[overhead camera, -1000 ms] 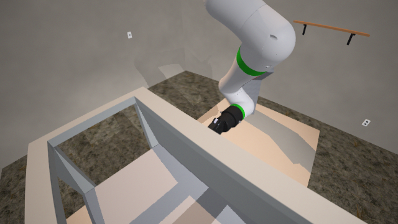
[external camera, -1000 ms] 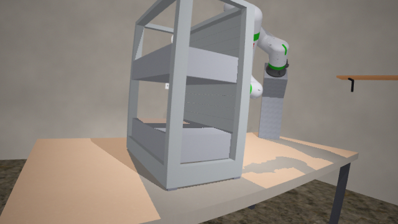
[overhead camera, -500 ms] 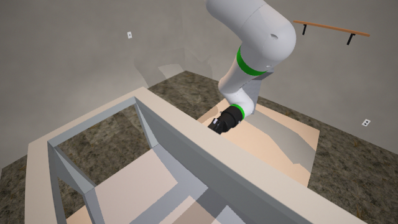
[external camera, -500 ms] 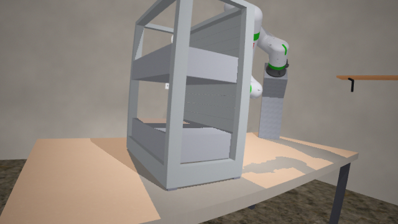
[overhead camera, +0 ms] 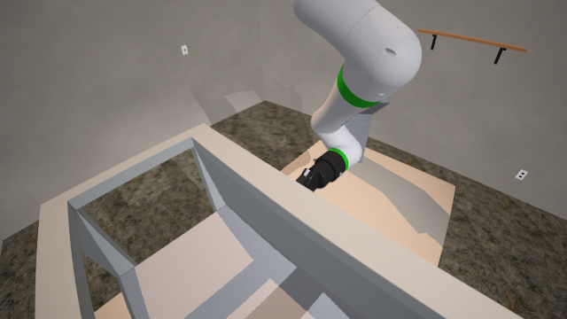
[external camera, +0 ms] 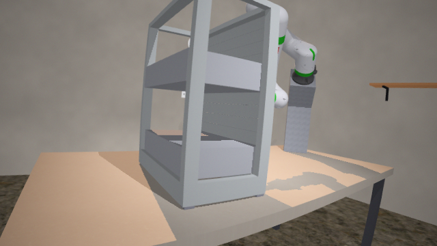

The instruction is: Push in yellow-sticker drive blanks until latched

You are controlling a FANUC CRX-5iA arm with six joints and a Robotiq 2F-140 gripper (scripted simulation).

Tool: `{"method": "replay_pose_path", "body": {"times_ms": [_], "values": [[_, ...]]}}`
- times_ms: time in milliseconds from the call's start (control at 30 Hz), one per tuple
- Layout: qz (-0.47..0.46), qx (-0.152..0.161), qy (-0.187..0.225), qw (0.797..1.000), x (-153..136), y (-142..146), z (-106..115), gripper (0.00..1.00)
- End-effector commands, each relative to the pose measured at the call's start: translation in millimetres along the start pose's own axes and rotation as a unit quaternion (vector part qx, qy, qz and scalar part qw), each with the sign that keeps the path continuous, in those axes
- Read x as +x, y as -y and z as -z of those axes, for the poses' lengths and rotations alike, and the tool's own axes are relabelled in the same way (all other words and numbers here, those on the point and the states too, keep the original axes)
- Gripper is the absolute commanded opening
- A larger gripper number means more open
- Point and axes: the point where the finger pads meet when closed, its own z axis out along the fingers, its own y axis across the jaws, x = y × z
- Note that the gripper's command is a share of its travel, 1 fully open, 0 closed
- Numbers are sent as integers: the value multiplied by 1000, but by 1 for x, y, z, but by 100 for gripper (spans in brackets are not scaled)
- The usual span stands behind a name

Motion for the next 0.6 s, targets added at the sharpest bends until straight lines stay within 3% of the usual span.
{"method": "replay_pose_path", "body": {"times_ms": [0, 567], "values": [[0, 0, 0, 1000, 0, 0, 0, 0], [0, 0, 0, 1000, 0, 0, -10, 0]]}}
